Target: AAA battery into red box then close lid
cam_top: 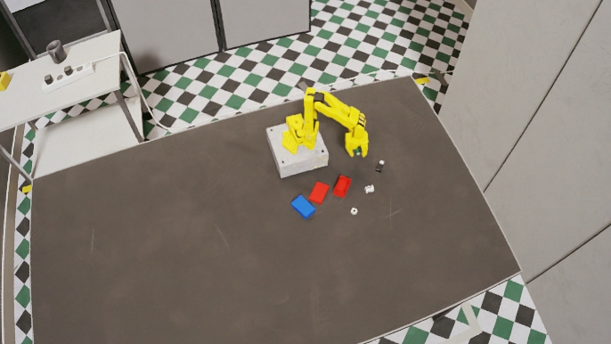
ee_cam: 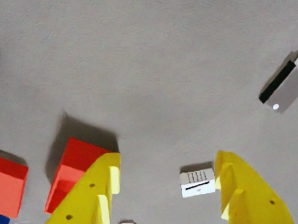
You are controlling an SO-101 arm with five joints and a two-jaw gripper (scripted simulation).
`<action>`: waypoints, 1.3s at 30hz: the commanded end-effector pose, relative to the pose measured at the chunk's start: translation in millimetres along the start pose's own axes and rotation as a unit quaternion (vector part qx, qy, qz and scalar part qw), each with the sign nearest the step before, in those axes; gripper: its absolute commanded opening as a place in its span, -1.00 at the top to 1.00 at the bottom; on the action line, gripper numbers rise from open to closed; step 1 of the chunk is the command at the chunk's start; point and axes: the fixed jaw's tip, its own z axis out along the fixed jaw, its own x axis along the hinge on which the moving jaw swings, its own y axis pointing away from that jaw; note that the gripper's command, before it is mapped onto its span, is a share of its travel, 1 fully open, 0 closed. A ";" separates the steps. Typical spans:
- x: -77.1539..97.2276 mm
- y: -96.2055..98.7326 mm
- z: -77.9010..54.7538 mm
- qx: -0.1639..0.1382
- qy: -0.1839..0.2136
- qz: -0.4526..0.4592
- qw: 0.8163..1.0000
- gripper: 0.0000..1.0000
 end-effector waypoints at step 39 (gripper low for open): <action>-67.7 -14.9 2.4 -0.009 -0.003 -0.074 0.997 0.71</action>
